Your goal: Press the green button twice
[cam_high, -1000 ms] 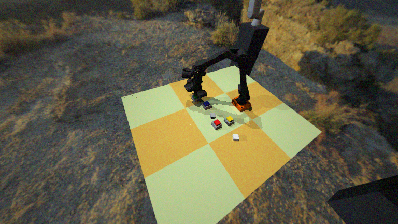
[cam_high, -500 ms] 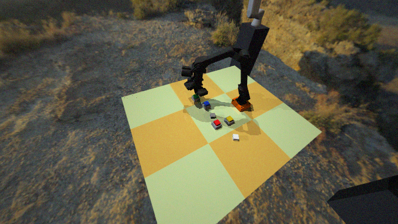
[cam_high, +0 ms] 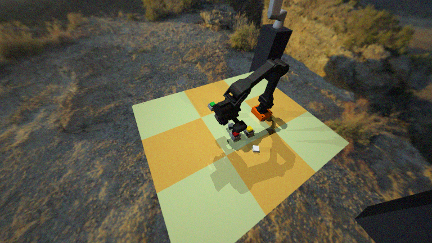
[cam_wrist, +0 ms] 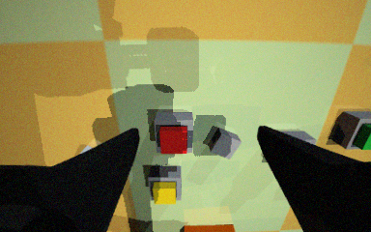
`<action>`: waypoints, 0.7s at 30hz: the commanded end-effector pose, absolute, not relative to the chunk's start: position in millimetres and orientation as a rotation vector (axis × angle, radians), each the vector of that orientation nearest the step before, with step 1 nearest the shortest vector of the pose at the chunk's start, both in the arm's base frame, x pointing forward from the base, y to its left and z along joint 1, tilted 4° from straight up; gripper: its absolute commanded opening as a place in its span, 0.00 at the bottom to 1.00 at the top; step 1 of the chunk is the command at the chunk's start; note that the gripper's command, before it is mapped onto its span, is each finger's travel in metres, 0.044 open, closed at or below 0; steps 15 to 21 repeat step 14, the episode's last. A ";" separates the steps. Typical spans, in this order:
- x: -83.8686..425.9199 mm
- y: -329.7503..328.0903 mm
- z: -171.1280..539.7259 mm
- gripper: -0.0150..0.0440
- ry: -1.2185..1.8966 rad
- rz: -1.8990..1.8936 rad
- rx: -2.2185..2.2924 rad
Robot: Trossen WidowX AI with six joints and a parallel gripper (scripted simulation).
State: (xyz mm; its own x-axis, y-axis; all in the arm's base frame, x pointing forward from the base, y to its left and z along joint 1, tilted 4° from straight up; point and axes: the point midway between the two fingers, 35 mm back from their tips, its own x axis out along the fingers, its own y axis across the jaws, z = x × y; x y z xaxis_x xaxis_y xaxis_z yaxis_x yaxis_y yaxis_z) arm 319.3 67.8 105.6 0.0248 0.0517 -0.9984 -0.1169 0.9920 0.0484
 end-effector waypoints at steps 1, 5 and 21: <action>295.4 123.9 120.3 0.93 1.537 0.132 -0.032; 261.4 174.7 131.3 0.93 1.546 0.136 -0.014; 224.6 212.0 140.6 0.93 1.557 0.138 0.001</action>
